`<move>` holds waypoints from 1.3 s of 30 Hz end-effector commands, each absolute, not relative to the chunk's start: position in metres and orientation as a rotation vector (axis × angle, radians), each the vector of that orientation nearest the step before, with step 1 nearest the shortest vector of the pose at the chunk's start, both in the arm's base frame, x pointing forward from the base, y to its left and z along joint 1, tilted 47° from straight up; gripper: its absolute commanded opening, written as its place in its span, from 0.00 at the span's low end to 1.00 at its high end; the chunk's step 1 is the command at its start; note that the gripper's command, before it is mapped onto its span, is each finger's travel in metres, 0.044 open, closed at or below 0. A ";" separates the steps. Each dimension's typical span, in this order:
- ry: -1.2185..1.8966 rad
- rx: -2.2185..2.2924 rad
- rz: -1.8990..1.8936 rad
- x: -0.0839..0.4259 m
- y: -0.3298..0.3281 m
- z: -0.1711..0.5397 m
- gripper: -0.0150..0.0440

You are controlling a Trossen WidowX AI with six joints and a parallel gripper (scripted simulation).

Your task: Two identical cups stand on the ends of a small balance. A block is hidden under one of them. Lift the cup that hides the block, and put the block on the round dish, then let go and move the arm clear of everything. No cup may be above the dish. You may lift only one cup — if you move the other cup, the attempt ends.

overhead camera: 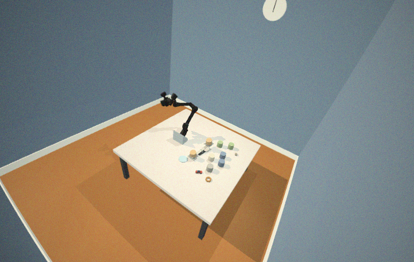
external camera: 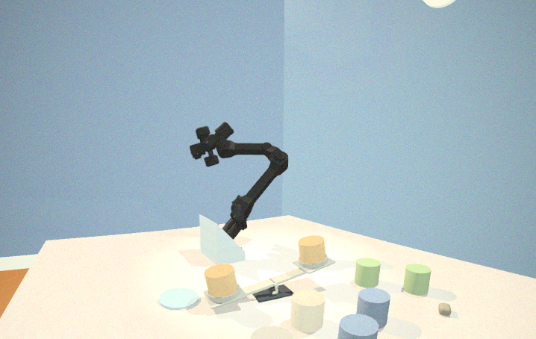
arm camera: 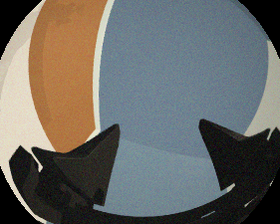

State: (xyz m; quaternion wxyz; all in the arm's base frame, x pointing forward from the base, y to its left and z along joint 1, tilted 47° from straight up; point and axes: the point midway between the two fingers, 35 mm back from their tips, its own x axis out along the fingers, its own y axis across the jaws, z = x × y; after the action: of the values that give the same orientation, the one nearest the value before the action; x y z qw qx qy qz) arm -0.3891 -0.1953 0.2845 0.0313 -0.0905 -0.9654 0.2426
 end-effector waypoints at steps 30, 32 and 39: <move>-3.364 0.614 1.075 -0.277 -0.340 0.209 1.00; -3.398 0.683 1.106 -0.265 -0.348 0.202 1.00; -3.523 0.909 1.210 -0.218 -0.371 0.178 1.00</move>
State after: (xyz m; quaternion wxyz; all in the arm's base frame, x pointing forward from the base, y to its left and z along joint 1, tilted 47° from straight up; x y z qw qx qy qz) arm -0.2362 -0.3642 0.1877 -0.3047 0.2104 -0.8801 0.2971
